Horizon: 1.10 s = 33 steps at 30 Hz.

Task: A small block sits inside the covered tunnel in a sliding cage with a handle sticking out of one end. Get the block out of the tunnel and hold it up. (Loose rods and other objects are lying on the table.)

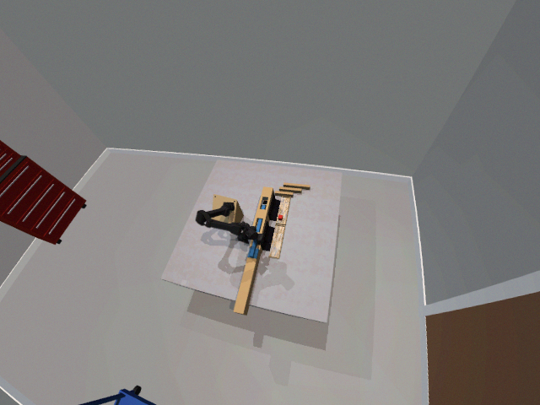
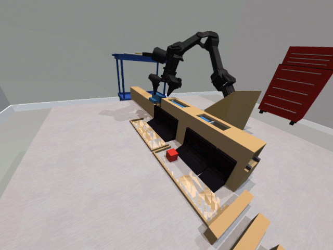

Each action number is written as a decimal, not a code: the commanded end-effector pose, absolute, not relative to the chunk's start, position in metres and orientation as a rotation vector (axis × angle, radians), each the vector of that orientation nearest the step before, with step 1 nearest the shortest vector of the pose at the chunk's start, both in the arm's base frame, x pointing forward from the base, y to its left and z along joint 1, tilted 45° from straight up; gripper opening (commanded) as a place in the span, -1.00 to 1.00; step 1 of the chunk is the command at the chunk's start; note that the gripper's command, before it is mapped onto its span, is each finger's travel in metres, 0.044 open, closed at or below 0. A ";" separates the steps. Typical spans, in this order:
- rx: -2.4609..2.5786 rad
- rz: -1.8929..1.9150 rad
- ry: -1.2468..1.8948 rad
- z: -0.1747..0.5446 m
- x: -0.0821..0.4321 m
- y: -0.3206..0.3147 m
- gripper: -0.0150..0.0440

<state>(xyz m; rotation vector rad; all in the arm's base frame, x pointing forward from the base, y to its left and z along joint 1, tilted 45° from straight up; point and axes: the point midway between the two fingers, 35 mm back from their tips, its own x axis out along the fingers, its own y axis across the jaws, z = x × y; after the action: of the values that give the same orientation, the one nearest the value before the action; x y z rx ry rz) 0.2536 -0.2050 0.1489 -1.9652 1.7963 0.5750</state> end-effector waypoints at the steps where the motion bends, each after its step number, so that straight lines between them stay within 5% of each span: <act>1: -1.968 0.571 1.783 0.152 0.256 -0.205 1.00; 25: -1.969 0.570 1.784 0.126 0.253 -0.231 1.00; 33: -1.967 0.558 1.785 0.132 0.254 -0.228 0.29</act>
<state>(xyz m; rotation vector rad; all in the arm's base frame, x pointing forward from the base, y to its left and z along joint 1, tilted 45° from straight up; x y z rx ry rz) 0.2533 -0.2284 0.1307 -1.9656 1.7871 0.5635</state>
